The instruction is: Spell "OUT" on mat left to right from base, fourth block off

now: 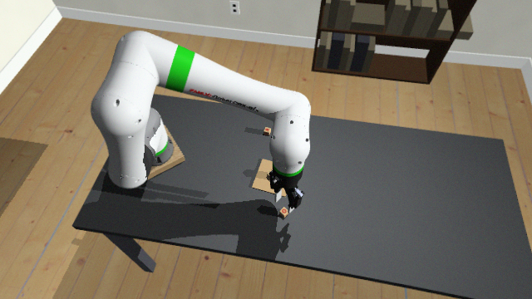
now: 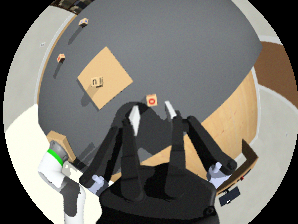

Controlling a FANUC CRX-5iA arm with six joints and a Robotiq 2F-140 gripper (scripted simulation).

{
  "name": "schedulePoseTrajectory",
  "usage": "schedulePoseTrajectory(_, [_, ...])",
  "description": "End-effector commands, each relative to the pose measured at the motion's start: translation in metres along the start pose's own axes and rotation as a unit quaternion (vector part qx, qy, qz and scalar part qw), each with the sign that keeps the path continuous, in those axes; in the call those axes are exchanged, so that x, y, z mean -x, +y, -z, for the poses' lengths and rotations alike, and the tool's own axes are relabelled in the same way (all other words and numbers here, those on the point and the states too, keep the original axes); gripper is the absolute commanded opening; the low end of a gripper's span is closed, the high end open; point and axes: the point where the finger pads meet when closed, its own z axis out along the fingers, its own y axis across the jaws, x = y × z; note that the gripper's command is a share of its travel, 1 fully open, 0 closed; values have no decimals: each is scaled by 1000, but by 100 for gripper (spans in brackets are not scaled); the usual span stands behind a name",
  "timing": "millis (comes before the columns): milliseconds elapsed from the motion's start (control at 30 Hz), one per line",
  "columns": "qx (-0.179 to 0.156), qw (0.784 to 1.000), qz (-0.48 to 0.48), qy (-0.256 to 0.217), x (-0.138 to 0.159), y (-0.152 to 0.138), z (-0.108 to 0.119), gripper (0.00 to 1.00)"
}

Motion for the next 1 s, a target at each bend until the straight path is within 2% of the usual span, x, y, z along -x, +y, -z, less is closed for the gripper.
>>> schedulePoseTrajectory(0, [0, 1000, 0, 0, 0, 0, -4, 37])
schedulePoseTrajectory(967, [0, 1000, 0, 0, -1, 1, -40, 37])
